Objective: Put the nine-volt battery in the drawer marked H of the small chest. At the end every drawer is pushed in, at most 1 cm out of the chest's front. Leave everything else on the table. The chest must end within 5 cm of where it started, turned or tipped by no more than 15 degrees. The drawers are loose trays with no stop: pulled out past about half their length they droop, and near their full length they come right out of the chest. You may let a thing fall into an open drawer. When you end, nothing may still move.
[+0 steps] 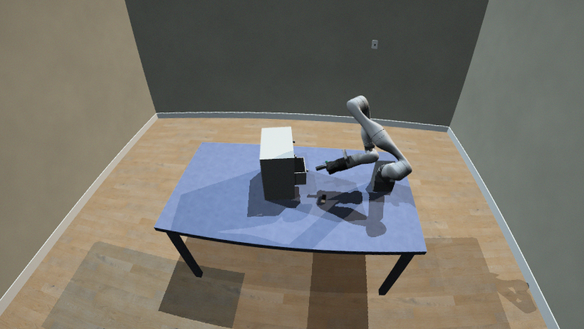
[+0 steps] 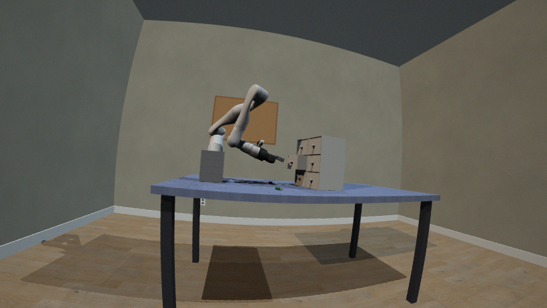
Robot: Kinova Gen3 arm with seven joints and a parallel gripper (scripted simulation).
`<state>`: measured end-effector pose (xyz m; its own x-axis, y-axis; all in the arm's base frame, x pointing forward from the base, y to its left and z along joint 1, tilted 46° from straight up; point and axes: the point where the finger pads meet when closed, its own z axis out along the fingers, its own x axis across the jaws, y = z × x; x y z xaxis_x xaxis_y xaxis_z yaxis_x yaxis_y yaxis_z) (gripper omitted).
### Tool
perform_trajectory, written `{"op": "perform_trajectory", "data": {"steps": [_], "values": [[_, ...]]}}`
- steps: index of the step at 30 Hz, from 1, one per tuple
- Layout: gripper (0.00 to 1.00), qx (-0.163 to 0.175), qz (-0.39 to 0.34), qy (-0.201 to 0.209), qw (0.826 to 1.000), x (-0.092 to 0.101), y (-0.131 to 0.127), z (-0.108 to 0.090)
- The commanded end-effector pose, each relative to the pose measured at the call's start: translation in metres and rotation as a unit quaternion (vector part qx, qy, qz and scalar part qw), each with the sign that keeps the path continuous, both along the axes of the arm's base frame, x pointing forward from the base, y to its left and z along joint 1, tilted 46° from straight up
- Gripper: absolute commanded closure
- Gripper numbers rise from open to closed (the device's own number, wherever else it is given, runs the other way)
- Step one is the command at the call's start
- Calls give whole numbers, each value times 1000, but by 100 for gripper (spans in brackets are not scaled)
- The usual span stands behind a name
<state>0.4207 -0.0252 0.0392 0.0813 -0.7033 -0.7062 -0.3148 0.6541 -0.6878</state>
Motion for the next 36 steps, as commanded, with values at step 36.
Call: {"op": "perform_trajectory", "data": {"steps": [36], "values": [[100, 0, 8, 1, 1000, 8, 7, -1]]}}
